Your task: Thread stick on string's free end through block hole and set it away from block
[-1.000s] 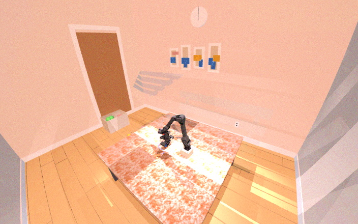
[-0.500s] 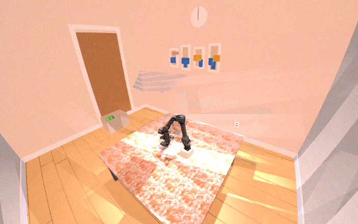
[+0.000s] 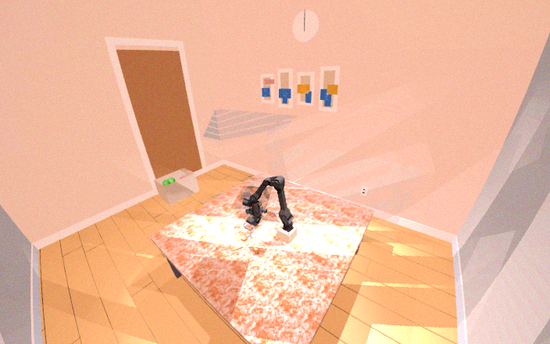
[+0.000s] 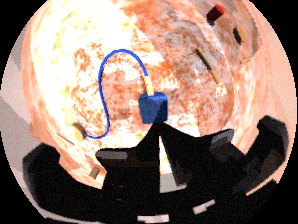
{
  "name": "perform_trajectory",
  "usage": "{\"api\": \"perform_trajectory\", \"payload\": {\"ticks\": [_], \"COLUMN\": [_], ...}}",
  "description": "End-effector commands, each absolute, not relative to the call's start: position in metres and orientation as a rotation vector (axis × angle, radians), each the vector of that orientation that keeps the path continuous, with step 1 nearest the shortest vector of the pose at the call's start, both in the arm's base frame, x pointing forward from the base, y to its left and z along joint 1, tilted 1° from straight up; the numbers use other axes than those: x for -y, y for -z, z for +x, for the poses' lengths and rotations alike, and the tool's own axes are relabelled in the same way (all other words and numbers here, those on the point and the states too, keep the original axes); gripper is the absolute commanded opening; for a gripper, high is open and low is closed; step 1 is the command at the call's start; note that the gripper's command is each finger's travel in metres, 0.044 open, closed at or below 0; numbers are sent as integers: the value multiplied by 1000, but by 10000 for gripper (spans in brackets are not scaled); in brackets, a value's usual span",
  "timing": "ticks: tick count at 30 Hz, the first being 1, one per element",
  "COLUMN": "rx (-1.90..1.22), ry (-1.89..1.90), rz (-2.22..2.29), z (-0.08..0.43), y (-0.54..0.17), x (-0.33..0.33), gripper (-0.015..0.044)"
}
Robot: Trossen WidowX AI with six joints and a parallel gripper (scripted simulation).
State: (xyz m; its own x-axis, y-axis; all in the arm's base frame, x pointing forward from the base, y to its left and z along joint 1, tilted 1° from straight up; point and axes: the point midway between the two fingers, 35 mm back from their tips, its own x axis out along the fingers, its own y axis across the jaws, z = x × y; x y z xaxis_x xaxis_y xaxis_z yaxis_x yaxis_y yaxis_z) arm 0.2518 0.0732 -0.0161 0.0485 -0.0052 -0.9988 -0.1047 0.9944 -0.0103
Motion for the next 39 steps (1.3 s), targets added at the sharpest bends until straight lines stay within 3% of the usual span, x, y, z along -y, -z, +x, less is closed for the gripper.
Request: {"api": "perform_trajectory", "payload": {"ticks": [1,5,39], "rx": [-1521,-1525,-1526], "ry": [-79,-139,-152], "rz": [-91,-150,-163], "z": [252,251,253], "y": [13,-42,-18], "x": [-73,-75,-76], "gripper": [26,124,124]}}
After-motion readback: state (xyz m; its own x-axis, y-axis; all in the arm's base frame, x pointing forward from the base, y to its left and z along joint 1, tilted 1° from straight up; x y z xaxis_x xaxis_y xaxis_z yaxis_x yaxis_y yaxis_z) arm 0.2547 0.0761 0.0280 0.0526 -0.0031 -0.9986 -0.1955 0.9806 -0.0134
